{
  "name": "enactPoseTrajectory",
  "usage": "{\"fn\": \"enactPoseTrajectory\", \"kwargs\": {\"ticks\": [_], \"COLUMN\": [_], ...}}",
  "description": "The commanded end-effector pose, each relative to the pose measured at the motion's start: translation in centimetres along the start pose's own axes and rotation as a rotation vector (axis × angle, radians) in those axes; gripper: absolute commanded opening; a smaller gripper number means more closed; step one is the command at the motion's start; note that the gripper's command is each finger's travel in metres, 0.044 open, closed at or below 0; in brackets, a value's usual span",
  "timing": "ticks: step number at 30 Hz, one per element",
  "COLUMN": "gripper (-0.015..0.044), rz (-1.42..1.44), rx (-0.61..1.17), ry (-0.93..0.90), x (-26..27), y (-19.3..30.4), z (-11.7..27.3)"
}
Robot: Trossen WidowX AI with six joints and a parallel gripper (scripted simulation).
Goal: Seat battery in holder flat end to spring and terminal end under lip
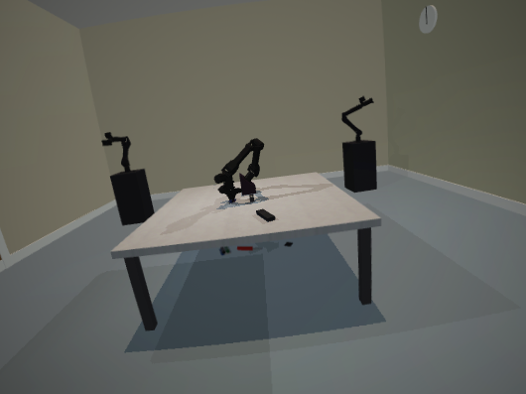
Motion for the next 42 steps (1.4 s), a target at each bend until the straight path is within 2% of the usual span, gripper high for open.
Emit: {"fn": "enactPoseTrajectory", "kwargs": {"ticks": [1,5,10,15,35,42], "gripper": [0.0060,0.0060,0.0060,0.0060,0.0060,0.0060], "rz": [-0.004,-0.004,-0.004,0.022,0.817,0.838], "rx": [0.001,0.000,-0.001,-0.001,-0.005,-0.014], "ry": [0.001,0.002,0.003,0.003,0.009,0.013], "x": [0.0,0.0,0.0,0.4,8.4,8.6], "y": [0.0,0.0,0.0,0.3,10.9,11.3], "z": [-0.1,0.6,4.8,5.1,7.6,7.4]}}
Point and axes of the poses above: the point midway between the two fingers, 35 mm back from their tips, its own z axis back along the fingers, its own x axis across the jaws, y = z × x, the point moved 6 cm from there along z, back along the fingers, and after that the axes turned 8 degrees about -z, right-handed, at the moved point
